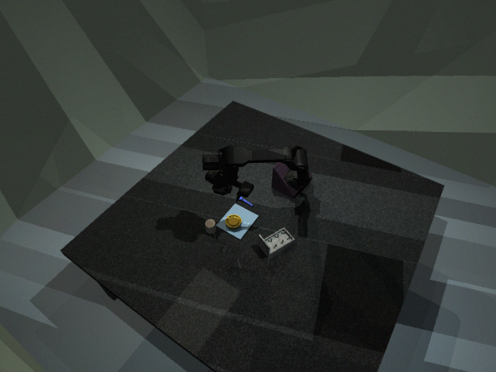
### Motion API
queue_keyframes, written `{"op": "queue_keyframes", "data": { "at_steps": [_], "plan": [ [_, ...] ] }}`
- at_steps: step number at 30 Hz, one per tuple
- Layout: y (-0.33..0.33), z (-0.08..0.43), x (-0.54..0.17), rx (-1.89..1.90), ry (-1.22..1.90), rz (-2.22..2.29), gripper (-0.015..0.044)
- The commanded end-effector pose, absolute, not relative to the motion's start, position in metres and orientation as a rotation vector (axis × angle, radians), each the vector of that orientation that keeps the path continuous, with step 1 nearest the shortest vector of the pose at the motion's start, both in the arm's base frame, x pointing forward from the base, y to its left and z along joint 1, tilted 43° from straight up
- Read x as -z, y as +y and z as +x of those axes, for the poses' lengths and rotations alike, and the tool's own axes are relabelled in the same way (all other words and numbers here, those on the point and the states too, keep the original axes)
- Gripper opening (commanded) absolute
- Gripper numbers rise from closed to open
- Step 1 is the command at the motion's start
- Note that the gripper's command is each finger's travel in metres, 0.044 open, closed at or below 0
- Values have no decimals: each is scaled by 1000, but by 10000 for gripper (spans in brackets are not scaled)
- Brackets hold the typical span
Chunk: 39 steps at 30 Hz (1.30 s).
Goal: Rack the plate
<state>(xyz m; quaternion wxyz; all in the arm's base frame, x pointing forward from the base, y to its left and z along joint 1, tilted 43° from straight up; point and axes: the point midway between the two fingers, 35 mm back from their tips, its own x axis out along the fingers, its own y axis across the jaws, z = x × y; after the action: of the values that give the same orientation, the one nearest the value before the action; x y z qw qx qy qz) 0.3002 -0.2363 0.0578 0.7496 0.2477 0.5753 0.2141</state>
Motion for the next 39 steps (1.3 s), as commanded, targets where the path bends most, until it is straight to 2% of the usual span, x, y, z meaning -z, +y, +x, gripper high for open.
{"op": "queue_keyframes", "data": {
  "at_steps": [1,9,18,39],
  "plan": [
    [-224,298,-53,-466,1351,624,400],
    [-214,300,-45,-464,1388,656,400],
    [-142,311,28,-467,1385,658,400],
    [-125,315,51,-467,1385,658,400]
  ]
}}
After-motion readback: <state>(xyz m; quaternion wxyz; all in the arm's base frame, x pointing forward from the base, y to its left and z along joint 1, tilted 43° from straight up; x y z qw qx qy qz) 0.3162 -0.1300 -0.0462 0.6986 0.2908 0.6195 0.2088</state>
